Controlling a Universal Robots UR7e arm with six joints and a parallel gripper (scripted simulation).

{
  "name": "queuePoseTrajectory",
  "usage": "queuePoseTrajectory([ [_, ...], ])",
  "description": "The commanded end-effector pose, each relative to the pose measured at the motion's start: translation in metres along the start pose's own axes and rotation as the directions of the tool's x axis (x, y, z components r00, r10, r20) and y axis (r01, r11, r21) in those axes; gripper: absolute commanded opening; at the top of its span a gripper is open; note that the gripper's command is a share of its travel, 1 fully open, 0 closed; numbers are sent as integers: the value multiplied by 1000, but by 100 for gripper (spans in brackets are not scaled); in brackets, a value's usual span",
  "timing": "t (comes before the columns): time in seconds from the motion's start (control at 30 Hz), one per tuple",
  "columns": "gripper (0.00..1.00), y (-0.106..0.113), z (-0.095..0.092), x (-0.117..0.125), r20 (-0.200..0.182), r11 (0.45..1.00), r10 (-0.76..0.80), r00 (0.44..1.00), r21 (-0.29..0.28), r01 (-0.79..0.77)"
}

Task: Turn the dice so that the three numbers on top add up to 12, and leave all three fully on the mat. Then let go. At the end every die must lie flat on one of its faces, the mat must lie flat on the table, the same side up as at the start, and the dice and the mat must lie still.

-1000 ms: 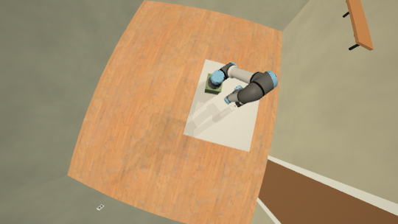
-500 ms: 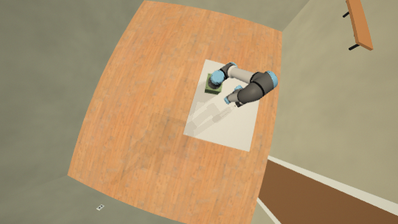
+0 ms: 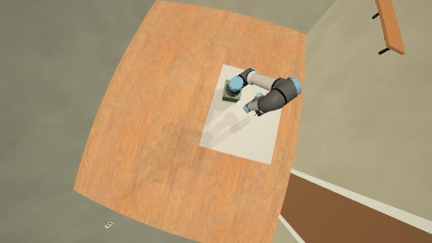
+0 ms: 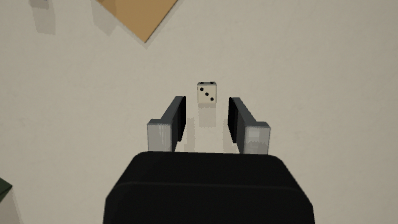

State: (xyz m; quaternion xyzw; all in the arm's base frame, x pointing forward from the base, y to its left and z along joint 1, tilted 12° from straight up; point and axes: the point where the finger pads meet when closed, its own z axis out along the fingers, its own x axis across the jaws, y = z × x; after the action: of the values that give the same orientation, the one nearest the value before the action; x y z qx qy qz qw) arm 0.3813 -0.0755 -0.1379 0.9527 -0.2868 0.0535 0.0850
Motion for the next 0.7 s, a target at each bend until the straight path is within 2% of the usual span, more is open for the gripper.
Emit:
queuePoseTrajectory([
  [0.0, 70, 0, 0, 0, -1, 1000, 0, 1000, 0, 0],
  [0.67, 70, 0, 3, 0, -1, 1000, 0, 1000, 0, 0],
])
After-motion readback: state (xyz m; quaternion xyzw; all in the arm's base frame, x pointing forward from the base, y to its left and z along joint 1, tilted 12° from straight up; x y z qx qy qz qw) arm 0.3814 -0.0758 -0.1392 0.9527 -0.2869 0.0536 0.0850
